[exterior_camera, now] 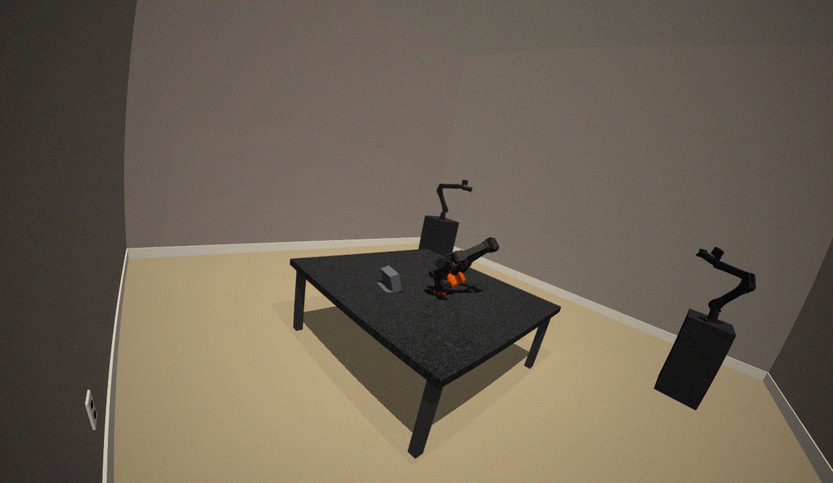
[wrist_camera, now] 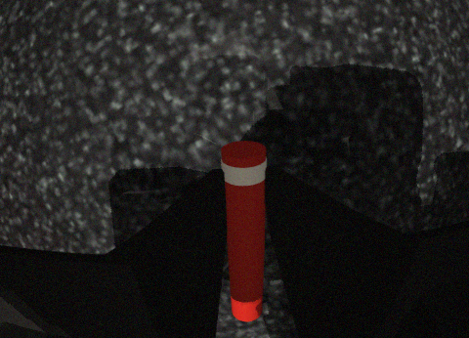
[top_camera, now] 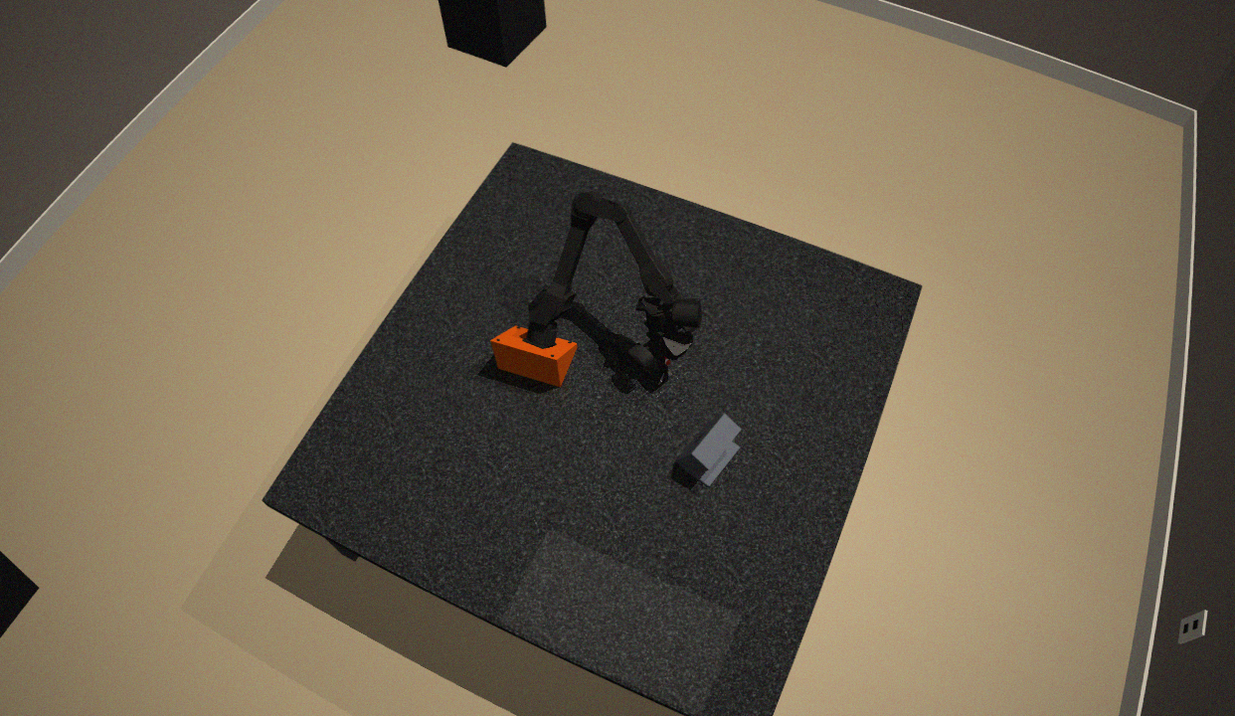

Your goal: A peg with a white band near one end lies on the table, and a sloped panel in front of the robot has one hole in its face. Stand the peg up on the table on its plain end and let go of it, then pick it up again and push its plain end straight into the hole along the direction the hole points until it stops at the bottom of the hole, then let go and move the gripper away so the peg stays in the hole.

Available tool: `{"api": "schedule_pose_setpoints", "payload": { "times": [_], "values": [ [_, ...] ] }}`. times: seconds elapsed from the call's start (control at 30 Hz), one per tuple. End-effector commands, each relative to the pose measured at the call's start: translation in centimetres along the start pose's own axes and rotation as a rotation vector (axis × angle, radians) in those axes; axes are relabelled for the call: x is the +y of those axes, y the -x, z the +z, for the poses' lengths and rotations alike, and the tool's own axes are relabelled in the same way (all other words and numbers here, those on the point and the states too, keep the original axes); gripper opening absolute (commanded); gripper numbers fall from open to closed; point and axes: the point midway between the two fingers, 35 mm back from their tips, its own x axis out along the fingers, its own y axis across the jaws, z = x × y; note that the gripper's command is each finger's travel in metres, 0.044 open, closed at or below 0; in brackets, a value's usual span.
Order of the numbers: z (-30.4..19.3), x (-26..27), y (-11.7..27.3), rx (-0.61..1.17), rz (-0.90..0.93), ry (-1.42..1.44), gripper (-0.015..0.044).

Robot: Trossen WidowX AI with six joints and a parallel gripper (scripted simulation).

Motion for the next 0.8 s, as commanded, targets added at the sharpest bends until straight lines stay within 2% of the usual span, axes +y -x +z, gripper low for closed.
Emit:
{"api": "schedule_pose_setpoints", "payload": {
  "times": [0.0, 0.77],
  "values": [
    [-0.3, -0.2, 0.1, -0.03, -0.006, -0.006, 0.0049],
    [-1.2, -0.1, 1.4, -0.229, -0.006, -0.007, 0.0049]
  ]
}}
